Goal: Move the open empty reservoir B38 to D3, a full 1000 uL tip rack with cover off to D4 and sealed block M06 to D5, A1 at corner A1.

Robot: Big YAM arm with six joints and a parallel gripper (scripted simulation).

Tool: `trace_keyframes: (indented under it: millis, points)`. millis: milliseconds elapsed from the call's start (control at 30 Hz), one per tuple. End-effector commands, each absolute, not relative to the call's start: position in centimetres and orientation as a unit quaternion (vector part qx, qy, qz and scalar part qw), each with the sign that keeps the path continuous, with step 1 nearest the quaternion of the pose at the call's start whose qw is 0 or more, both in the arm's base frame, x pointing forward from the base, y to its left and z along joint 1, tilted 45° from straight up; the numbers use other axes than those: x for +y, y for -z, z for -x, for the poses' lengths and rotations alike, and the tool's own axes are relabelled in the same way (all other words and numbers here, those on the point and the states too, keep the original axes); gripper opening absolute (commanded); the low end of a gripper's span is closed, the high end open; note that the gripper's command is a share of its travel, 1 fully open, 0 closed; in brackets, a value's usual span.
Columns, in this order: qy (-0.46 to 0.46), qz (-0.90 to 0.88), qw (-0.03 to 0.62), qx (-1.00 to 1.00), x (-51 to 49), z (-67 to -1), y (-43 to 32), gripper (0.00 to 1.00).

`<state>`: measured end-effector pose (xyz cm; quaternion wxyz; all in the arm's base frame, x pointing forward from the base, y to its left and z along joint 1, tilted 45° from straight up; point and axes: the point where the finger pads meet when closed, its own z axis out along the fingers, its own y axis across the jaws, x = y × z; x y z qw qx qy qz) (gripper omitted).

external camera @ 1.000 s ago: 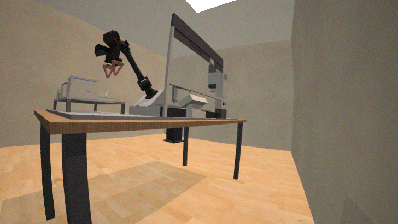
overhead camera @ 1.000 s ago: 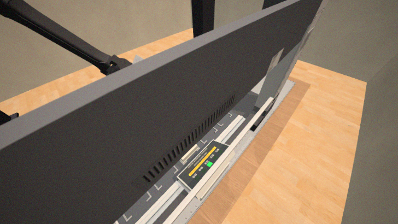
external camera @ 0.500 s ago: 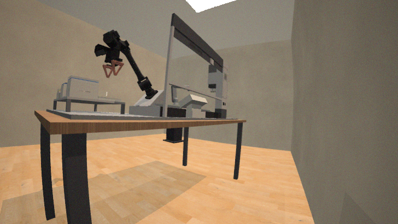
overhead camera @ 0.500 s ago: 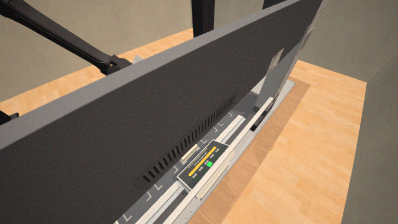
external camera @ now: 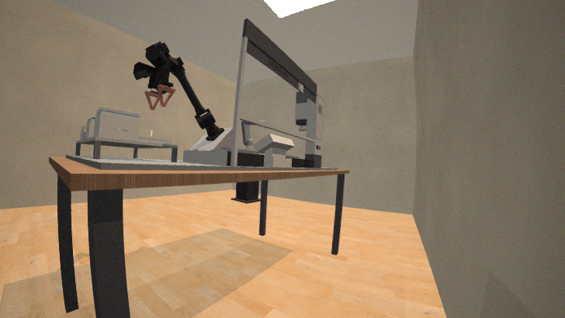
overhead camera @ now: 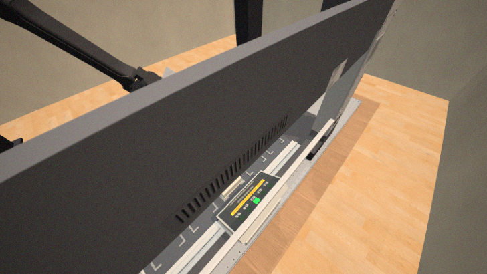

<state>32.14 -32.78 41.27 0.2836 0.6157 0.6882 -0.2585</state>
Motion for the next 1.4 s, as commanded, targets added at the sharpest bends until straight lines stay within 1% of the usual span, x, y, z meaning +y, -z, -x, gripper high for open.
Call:
trace_keyframes:
  millis: [0,433,533,833,1367]
  points:
    - [0.255,-0.615,0.321,0.673,-31.9,-30.5,-46.7,1.0]
    - [0.255,-0.616,0.321,0.673,-29.5,-26.6,-49.2,1.0]
    - [0.254,-0.614,0.303,0.683,-28.5,-27.2,-46.4,1.0]
    - [0.251,-0.615,0.312,0.679,-26.4,-27.3,-44.0,1.0]
    - [0.253,-0.614,0.299,0.685,-21.2,-26.4,-38.1,1.0]
